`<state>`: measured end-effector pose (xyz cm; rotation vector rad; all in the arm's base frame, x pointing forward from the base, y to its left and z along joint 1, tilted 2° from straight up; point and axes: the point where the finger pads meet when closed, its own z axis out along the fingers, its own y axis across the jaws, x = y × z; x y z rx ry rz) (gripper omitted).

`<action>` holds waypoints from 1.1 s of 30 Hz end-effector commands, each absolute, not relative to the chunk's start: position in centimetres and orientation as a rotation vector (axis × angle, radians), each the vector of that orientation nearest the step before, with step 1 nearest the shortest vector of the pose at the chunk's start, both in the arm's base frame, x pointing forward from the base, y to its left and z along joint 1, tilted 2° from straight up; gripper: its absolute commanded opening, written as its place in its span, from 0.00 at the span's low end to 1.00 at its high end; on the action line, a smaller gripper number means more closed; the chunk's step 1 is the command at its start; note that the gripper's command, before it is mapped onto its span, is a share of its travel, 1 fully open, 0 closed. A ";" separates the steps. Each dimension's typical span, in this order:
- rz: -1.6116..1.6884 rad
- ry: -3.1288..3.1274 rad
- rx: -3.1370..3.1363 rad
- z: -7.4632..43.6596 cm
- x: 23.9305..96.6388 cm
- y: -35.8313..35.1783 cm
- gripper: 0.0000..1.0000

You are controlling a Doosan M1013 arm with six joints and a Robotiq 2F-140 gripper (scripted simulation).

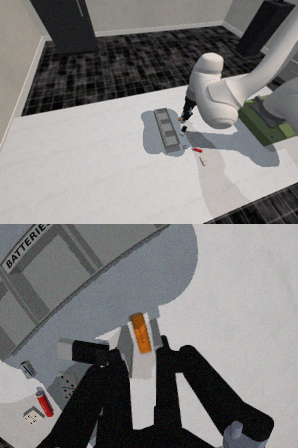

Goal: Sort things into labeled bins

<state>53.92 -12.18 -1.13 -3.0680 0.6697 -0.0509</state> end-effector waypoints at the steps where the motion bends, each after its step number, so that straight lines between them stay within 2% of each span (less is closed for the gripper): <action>1: -0.051 0.670 -3.068 -1.1 53.9 -12.2 0.17; 4: -0.051 0.670 -3.068 -1.1 53.9 -12.2 0.17; 5: -0.051 0.670 -3.068 -1.1 53.9 -12.2 0.05; 33: -0.051 0.670 -3.068 -1.1 53.9 -12.2 0.05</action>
